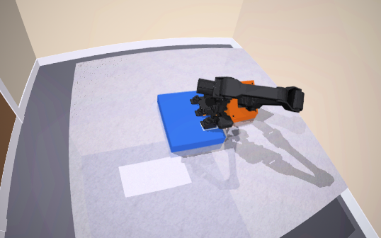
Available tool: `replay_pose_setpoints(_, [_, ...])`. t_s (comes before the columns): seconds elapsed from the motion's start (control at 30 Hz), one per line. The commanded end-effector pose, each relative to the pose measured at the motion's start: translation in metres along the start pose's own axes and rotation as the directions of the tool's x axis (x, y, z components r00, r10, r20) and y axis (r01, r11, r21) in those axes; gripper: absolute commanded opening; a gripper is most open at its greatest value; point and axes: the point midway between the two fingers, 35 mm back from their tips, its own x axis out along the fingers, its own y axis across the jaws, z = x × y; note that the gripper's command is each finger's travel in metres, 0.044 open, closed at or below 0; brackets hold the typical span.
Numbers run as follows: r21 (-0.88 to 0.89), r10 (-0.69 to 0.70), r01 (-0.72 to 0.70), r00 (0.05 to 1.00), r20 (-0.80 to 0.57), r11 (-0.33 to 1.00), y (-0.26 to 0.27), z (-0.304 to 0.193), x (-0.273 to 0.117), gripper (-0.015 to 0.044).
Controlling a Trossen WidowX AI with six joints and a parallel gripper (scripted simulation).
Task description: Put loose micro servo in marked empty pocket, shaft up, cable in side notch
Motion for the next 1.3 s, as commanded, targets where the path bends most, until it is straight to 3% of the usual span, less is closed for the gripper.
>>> replay_pose_setpoints(0.0, [0.006, 0.002, -0.002, 1.0, 0.002, 1.0, 0.0, 0.0, 0.004, 0.0])
replay_pose_setpoints(0.47, [0.006, 0.003, -0.003, 1.0, 0.002, 1.0, 0.0, 0.0, 0.017, 0.0])
replay_pose_setpoints(0.7, [0.006, 0.003, -0.003, 1.0, 0.002, 1.0, 0.0, 0.0, 0.014, 0.0184])
replay_pose_setpoints(0.97, [0.007, 0.001, -0.001, 1.0, 0.001, 1.0, 0.0, -0.004, -0.02, 0.0188])
replay_pose_setpoints(1.13, [0.007, 0.001, -0.001, 1.0, 0.001, 1.0, -0.001, -0.004, -0.021, 0.0188])
replay_pose_setpoints(1.27, [0.013, 0.005, -0.005, 1.0, 0.002, 1.0, 0.0, 0.01, -0.027, 0.0293])
